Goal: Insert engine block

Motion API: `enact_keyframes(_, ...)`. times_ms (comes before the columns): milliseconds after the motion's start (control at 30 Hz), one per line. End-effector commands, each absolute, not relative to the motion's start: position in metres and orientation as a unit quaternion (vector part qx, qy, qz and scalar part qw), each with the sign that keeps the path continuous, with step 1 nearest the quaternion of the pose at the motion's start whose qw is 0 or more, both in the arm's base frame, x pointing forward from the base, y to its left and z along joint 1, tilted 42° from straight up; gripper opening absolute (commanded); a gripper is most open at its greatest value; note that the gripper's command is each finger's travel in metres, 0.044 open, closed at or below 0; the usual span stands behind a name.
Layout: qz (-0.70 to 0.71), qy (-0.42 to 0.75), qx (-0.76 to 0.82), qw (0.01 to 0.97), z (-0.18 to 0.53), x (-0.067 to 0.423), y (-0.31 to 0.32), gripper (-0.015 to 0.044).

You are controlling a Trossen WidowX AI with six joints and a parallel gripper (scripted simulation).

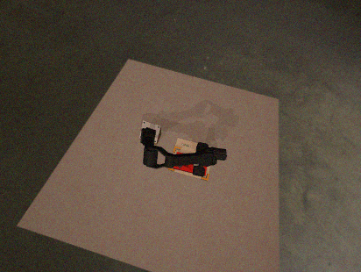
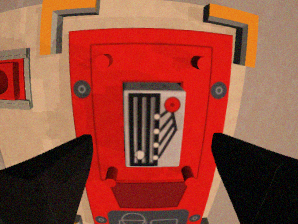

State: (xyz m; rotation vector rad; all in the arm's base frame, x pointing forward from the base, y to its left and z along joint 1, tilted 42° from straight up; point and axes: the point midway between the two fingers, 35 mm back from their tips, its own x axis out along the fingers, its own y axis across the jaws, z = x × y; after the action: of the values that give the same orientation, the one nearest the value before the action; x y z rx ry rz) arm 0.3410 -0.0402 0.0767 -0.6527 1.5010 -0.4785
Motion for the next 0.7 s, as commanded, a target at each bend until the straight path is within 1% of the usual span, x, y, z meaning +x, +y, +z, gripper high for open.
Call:
enact_keyframes(0,-0.213,0.661,-0.286,0.660,0.0785,0.3413,-0.0399,0.0230)
enact_keyframes(300,-0.213,0.661,-0.286,0.660,0.0785,0.3413,-0.0399,0.0000)
enact_keyframes(667,-0.213,0.661,-0.286,0.660,0.0785,0.3413,-0.0399,0.0000)
